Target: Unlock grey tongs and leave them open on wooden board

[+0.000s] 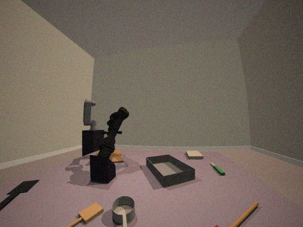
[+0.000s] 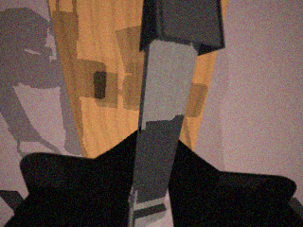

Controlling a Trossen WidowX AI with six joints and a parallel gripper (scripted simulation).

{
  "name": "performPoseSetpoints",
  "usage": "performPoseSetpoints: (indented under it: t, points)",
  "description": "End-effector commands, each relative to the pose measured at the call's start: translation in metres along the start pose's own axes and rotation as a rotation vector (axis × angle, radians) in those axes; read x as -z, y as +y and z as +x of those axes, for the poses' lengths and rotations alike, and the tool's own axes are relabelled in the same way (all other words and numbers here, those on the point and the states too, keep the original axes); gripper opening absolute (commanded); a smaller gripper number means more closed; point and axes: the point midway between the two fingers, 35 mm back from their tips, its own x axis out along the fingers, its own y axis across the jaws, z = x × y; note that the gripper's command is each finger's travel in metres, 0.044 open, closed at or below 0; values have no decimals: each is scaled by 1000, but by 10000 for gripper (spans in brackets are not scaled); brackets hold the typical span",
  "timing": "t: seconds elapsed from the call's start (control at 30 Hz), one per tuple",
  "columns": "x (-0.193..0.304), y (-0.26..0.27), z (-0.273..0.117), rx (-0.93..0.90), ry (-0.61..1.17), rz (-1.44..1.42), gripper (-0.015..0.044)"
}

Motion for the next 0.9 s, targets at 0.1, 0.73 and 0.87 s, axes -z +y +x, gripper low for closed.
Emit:
performPoseSetpoints:
  t: [0.1,0.73,0.87]
  points:
    - [-1,22,-12,7,-52,-49,-150]
    - [-5,40,-18,-31,-176,-94,-150]
    - [-8,45,-20,-55,-248,-112,-150]
